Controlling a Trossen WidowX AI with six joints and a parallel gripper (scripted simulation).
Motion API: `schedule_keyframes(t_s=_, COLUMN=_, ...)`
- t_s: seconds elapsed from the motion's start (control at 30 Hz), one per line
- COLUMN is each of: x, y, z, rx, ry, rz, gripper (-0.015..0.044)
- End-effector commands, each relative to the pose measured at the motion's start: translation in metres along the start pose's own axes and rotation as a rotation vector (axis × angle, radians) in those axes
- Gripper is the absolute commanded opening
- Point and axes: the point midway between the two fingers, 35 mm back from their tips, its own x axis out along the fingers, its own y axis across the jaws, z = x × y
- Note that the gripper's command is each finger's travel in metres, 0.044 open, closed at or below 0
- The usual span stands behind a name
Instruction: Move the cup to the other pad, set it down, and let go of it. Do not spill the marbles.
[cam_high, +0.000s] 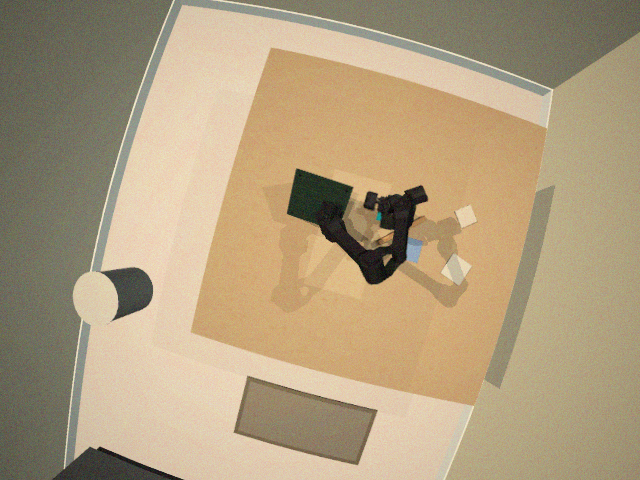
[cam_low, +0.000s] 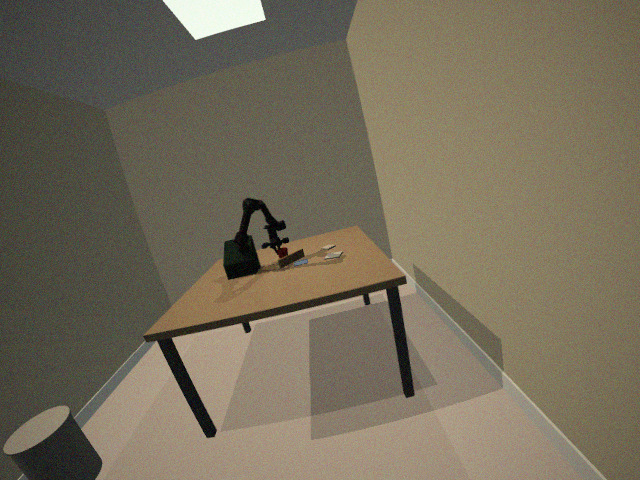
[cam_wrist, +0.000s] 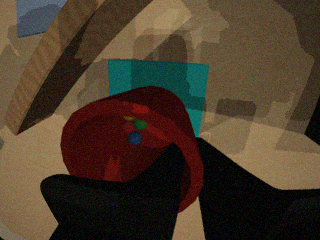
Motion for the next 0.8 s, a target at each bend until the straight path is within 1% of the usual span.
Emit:
schedule_keyframes(t_s=0.0, x=0.0075, y=-0.0029, z=0.0015, rx=-0.009, ry=-0.009, rz=-0.003, gripper=0.0)
schedule_keyframes(t_s=0.17, x=0.0121, y=-0.0035, z=0.002, rx=-0.009, ry=-0.009, rz=-0.004, gripper=0.0)
schedule_keyframes(t_s=0.67, x=0.0096, y=-0.0019, z=0.001, rx=-0.001, ry=-0.003, rz=-0.002, gripper=0.0)
schedule_keyframes(t_s=0.77, x=0.0096, y=-0.0019, z=0.001, rx=-0.001, ry=-0.003, rz=-0.002, gripper=0.0079)
